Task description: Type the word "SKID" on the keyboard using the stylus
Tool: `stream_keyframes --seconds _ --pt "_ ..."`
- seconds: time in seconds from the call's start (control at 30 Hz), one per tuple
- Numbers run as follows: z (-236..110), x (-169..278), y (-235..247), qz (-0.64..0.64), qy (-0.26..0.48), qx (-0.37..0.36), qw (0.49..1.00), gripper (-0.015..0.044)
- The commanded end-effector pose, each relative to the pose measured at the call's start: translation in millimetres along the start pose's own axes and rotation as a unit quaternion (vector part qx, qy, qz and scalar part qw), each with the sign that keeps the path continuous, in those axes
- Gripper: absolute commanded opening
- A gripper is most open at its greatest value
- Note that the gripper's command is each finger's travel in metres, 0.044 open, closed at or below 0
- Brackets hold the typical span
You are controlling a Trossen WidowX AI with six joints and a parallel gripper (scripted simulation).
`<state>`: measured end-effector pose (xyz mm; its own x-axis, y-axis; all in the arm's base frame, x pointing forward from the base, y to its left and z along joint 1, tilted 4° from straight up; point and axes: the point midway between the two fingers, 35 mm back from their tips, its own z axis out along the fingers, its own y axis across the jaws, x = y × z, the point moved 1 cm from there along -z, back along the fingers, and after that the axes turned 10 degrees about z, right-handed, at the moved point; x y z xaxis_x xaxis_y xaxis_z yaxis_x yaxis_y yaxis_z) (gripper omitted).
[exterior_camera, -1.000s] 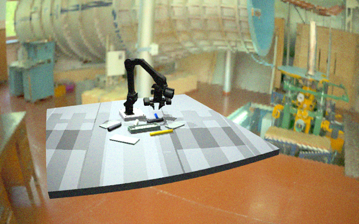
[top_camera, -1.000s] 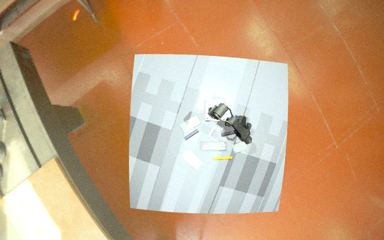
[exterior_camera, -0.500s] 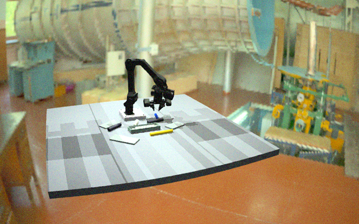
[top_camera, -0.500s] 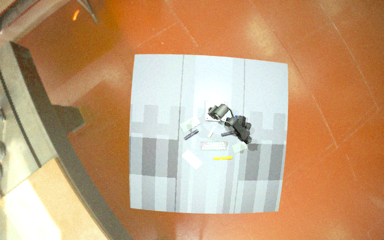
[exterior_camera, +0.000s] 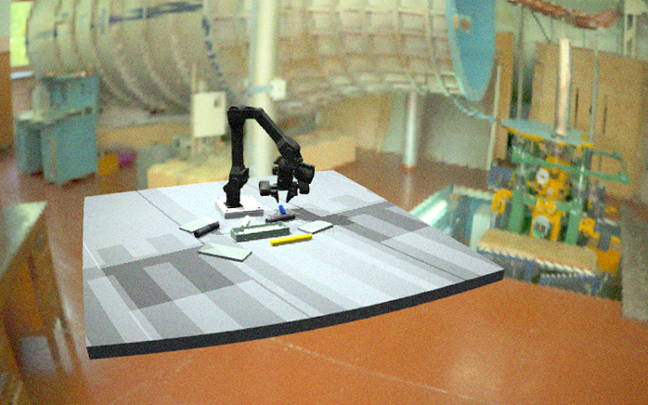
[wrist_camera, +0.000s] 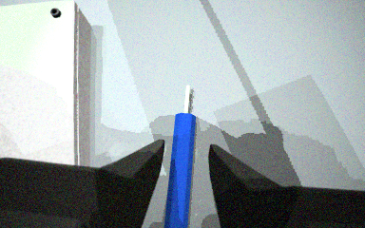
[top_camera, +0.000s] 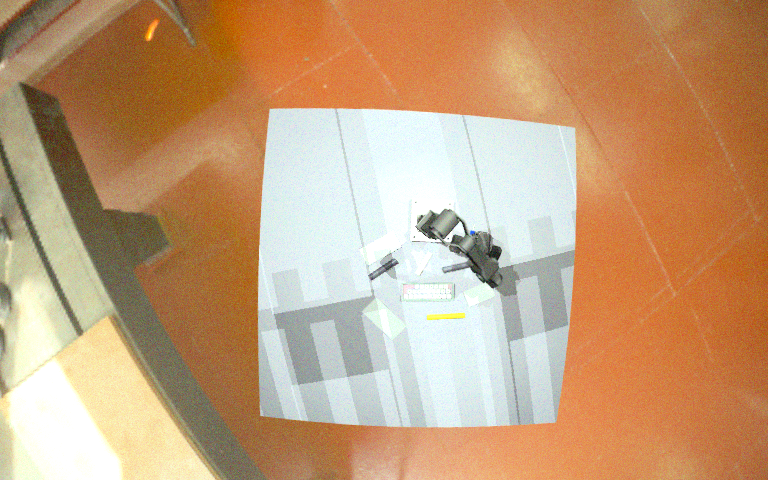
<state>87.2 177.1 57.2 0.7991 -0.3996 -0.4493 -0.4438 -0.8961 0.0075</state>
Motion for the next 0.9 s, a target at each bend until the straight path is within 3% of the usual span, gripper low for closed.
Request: stream_keyframes --seconds 0.0,0.87 --pt "4.3 1.2 1.8 0.0 -0.002 -0.004 1.0 0.015" --pt "18.1 8.7 0.6 0.001 -0.002 -0.004 1.0 0.015"
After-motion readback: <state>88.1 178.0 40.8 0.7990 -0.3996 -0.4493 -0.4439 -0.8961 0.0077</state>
